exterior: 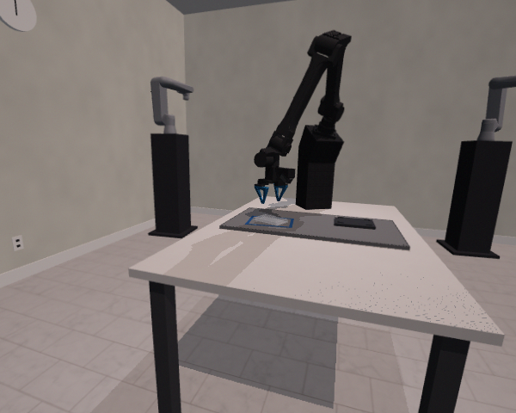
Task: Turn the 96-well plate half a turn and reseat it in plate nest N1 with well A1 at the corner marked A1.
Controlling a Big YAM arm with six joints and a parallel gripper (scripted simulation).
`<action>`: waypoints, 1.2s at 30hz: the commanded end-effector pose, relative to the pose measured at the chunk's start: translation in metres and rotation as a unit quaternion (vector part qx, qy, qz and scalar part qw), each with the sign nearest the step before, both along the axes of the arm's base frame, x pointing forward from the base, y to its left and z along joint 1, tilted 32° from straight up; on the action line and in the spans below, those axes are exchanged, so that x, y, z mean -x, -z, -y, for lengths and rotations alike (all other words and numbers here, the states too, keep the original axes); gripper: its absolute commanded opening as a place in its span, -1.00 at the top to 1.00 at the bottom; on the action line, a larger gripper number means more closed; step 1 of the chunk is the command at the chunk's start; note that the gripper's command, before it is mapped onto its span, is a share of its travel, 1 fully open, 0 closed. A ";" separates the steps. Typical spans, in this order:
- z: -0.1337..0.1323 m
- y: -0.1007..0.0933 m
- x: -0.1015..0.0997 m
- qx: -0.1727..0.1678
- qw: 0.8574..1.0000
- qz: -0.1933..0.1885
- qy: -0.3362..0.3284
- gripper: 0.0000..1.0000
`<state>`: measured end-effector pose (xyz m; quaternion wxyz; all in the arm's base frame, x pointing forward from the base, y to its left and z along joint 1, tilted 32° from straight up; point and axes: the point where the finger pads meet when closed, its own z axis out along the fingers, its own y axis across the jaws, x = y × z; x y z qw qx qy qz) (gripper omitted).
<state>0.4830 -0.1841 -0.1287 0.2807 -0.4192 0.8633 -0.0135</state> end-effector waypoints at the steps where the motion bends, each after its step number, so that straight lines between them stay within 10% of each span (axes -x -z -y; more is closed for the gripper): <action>1: -0.006 0.009 0.006 -0.045 0.997 -0.030 0.060 -1.00; 20: -0.005 0.009 0.006 -0.162 0.946 -0.082 0.267 -1.00; 36: -0.005 0.009 0.005 -0.270 0.837 -0.130 0.458 -1.00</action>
